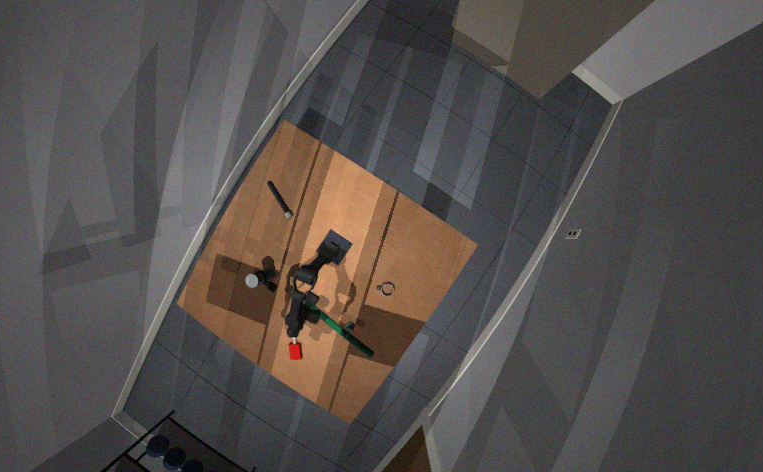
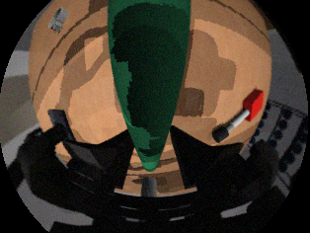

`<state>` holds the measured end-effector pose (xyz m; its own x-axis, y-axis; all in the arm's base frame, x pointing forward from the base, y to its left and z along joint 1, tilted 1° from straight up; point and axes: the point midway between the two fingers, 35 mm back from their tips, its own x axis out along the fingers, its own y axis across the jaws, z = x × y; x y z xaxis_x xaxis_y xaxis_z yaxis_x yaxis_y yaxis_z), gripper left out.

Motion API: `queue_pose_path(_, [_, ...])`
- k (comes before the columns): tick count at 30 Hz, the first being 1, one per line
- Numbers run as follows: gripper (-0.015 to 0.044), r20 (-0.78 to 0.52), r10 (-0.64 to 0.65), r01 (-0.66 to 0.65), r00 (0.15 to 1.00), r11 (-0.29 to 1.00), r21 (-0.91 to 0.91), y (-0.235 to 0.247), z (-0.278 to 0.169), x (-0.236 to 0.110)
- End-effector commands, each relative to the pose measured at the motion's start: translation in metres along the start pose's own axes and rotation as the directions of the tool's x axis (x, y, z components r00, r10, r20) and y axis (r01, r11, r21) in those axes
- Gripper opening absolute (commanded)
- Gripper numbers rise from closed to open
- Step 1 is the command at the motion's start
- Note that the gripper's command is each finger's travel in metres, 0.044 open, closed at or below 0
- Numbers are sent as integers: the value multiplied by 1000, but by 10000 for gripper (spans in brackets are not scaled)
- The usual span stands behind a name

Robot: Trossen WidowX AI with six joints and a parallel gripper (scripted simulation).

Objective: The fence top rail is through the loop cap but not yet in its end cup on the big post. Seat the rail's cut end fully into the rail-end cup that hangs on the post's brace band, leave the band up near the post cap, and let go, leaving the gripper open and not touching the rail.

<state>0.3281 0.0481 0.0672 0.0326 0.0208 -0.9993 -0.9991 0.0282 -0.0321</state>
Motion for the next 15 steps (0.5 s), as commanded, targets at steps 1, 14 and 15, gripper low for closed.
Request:
queue_pose_path(1, [190, -2, -4, 4, 1000, 1000, -2, -1, 0, 0])
queue_pose_path(14, [25, -2, -4, 4, 1000, 1000, -2, 0, 0, -5])
queue_pose_path(15, [0, -2, -4, 4, 1000, 1000, -2, 0, 0, -5])
